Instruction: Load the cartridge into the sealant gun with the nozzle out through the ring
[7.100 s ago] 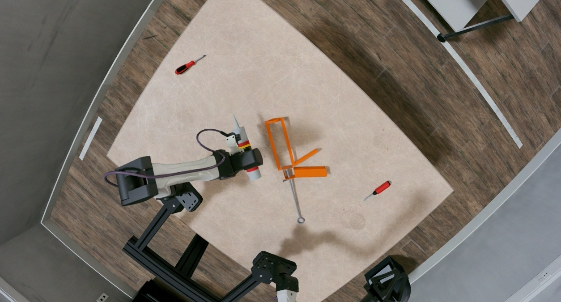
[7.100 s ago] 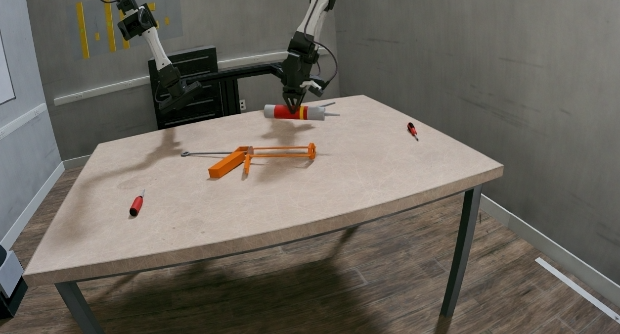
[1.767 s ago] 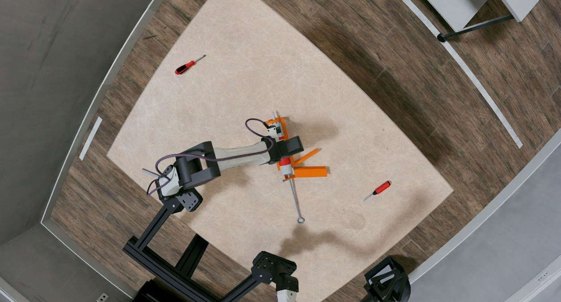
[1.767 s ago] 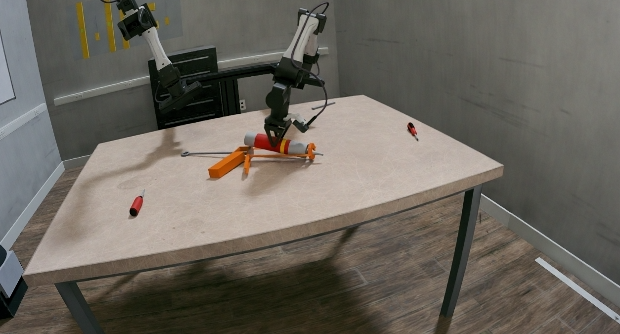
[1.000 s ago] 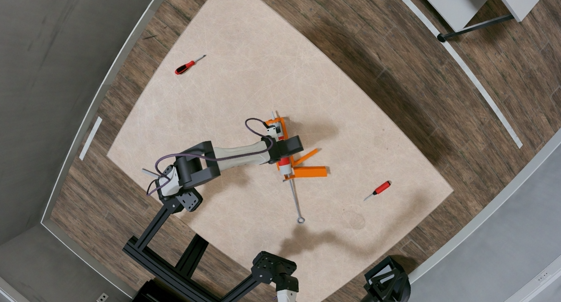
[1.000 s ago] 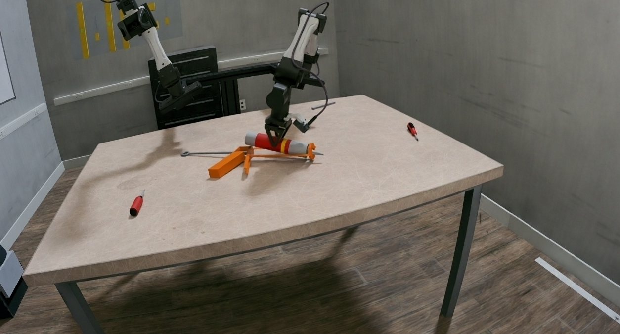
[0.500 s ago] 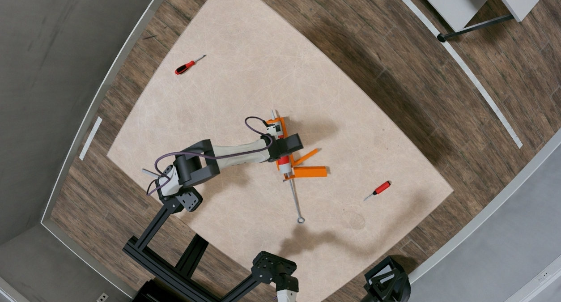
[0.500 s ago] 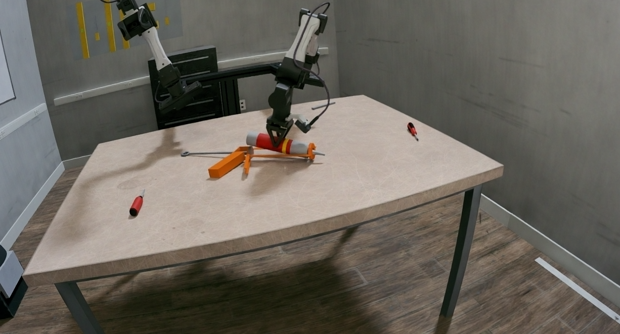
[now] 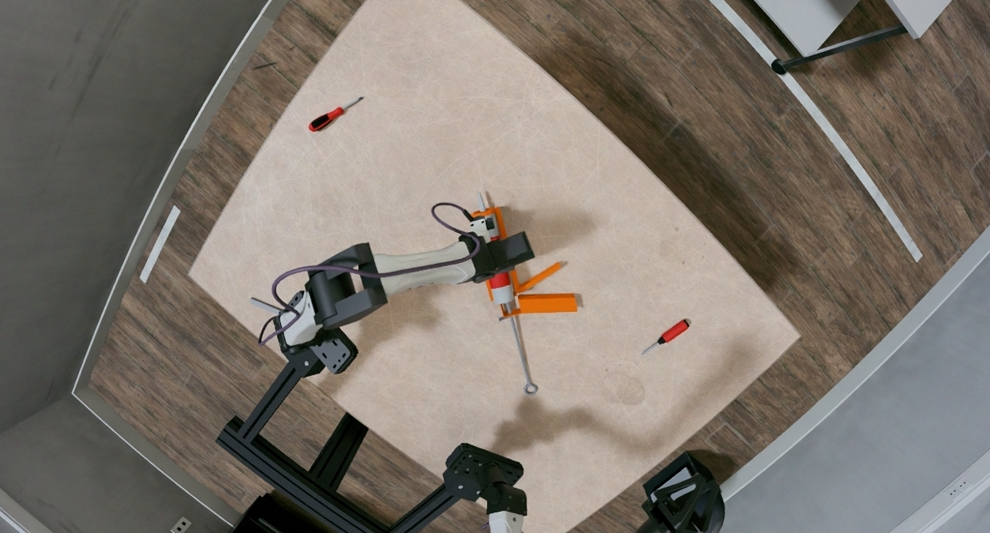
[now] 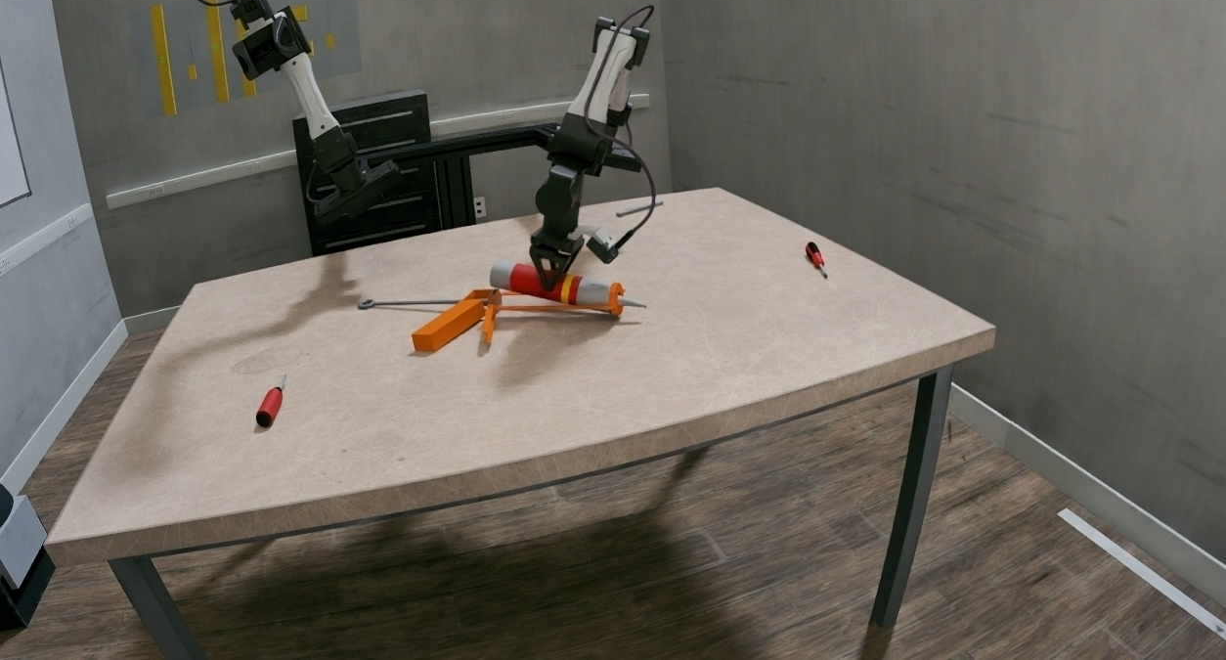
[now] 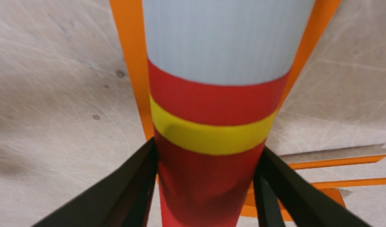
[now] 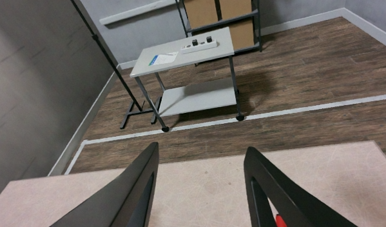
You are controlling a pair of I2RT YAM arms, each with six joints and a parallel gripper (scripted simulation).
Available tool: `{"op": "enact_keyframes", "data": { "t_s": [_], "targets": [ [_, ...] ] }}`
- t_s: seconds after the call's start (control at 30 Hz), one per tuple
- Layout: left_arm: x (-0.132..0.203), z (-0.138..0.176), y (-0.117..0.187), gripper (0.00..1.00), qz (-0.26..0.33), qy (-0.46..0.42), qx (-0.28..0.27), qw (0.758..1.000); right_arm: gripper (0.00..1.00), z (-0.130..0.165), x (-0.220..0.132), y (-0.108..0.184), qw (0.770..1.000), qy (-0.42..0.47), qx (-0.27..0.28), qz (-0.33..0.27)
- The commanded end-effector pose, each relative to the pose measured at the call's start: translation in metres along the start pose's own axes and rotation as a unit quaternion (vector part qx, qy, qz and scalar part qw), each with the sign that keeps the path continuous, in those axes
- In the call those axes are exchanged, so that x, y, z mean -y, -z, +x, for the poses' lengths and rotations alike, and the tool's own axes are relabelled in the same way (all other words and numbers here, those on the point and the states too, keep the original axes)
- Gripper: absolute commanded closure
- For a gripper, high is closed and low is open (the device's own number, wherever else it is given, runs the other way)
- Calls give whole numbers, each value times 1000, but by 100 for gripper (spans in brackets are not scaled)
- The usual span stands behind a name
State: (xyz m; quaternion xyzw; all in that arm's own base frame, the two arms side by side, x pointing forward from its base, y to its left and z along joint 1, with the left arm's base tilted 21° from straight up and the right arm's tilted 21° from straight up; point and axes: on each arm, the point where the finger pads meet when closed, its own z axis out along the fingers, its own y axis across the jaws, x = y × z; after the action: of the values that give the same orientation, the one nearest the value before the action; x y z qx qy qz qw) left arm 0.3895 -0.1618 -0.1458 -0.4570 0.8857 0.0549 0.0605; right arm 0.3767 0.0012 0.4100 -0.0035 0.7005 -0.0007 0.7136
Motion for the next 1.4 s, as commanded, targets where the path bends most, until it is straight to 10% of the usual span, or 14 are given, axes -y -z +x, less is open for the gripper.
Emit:
{"op": "enact_keyframes", "data": {
  "t_s": [0.0,1.37],
  "targets": [
    [22,5,30,100,35,-4,-13,999,49,-22,-7,3,1000,-2,28,-11],
    [18,3,10,100,40,-10,55,998,49,-22,-7,3,1000,-2,28,-11]
  ]
}}
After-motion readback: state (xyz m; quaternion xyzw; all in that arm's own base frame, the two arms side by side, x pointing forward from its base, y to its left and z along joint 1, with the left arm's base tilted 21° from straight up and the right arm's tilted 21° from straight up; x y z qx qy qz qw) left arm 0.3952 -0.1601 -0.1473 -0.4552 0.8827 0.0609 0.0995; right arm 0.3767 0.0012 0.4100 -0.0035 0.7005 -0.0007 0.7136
